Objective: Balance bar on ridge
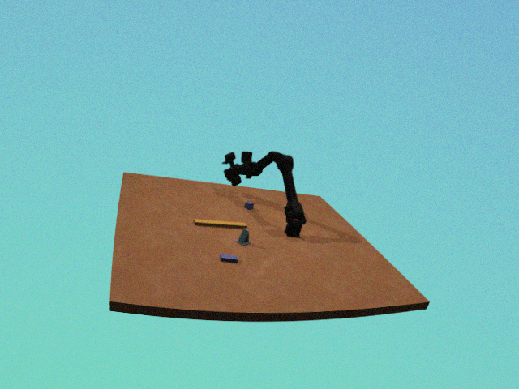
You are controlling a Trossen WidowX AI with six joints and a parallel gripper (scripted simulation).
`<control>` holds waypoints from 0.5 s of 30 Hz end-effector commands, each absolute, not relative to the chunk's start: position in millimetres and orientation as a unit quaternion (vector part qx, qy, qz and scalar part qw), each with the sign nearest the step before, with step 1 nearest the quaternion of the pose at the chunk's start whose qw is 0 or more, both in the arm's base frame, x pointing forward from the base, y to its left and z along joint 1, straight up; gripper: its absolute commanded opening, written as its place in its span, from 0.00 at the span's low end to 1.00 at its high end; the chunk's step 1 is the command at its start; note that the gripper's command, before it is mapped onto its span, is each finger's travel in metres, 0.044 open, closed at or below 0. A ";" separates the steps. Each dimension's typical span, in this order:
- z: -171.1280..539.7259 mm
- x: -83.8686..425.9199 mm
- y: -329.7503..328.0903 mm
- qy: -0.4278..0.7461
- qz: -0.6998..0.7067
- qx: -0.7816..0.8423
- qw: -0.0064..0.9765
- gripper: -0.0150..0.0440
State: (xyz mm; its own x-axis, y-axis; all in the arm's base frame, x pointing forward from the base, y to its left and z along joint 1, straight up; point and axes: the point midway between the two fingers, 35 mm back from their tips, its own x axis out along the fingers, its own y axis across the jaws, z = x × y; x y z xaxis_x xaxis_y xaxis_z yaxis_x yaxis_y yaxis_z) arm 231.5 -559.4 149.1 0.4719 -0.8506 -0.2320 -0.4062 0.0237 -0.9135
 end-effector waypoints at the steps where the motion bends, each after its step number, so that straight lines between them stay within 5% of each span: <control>1: 141.9 266.4 -539.7 0.457 -0.190 -0.632 0.597 0.79; 15: 123.9 357.5 -458.7 0.434 -0.116 -0.526 0.722 0.79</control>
State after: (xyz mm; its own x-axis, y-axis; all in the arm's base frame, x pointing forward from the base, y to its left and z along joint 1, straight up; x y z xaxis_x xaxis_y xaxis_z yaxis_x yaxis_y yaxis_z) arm 336.7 -481.7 126.9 0.5826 -0.6712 -0.4584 -0.2952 0.3508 -0.8887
